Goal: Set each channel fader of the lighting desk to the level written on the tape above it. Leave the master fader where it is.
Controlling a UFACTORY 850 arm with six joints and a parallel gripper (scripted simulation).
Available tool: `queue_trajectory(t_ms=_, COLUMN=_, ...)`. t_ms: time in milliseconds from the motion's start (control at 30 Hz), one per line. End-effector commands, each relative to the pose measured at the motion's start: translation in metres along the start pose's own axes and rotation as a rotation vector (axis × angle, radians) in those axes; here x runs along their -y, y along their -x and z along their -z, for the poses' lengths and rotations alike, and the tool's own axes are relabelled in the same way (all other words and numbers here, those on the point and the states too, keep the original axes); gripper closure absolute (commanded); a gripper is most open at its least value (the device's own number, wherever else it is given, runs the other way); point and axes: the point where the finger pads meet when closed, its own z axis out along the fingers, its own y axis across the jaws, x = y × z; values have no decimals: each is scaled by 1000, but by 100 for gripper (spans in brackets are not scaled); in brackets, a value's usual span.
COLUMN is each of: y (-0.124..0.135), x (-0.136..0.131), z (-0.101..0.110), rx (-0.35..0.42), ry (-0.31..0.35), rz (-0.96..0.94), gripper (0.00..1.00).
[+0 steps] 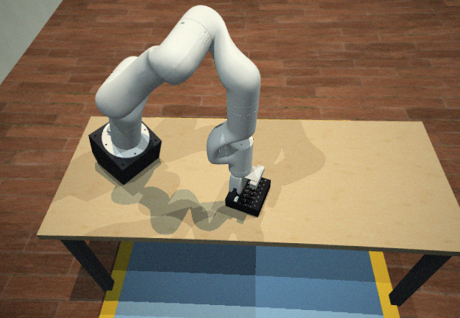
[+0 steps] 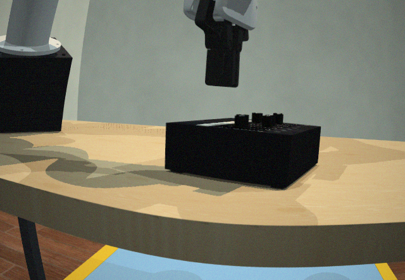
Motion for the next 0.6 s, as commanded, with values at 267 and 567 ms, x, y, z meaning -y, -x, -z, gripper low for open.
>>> queue_trajectory(t_ms=267, y=0, x=0, z=-3, rx=-23, ry=-6, rz=-1, gripper=100)
queue_trajectory(t_ms=567, y=0, x=0, z=-8, rx=-24, ry=-6, rz=-1, gripper=100)
